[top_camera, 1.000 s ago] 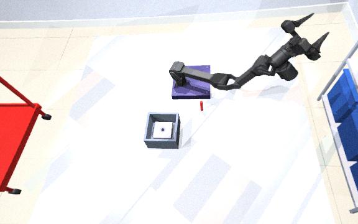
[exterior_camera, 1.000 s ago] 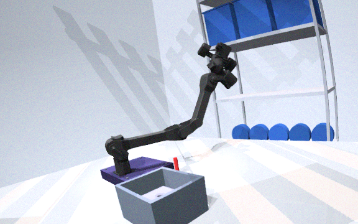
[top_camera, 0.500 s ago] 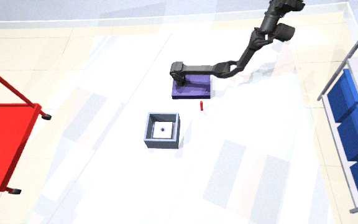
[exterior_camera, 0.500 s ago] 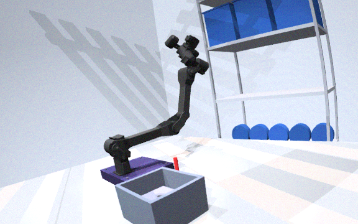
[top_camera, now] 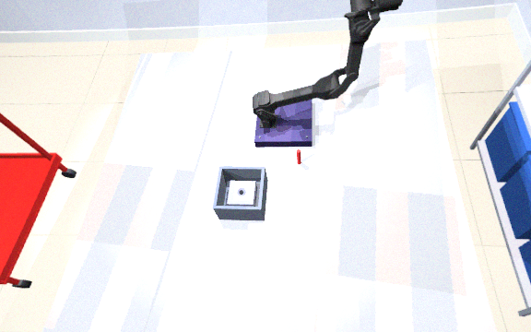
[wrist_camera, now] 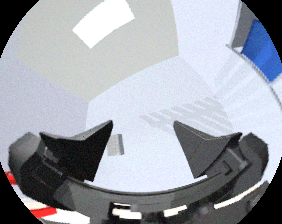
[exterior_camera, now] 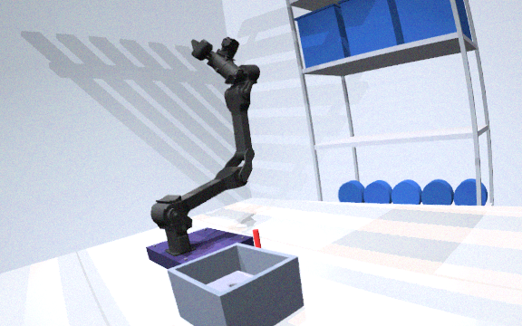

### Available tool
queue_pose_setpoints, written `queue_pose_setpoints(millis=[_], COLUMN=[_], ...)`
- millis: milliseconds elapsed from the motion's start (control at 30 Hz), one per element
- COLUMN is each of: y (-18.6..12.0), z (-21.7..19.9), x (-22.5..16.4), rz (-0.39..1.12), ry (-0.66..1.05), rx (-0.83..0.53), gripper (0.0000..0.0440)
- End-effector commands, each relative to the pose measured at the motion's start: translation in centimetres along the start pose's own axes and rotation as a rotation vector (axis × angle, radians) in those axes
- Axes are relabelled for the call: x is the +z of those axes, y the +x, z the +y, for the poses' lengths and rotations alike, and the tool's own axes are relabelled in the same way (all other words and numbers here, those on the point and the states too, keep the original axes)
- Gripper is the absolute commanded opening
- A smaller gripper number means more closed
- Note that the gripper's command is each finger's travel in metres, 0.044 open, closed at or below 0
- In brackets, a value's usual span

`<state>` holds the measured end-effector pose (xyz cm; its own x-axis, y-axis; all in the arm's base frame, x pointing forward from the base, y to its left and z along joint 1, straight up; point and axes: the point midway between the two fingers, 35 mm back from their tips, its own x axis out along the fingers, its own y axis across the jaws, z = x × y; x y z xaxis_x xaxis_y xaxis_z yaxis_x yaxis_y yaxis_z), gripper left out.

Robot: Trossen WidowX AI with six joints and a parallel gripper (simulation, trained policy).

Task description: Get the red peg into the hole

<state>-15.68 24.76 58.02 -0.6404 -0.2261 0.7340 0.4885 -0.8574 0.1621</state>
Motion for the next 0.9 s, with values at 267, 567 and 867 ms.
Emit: queue_pose_setpoints(millis=[267,567,867], y=[3.4,2.0,-2.1], z=[13.9,23.9,32.5], x=[-5.6,-9.4,-12.4], rz=[0.146,0.271,0.4], ry=[0.054,0.081,0.095], rx=[0.391,0.676,0.958], gripper=[0.044,0.044,0.044])
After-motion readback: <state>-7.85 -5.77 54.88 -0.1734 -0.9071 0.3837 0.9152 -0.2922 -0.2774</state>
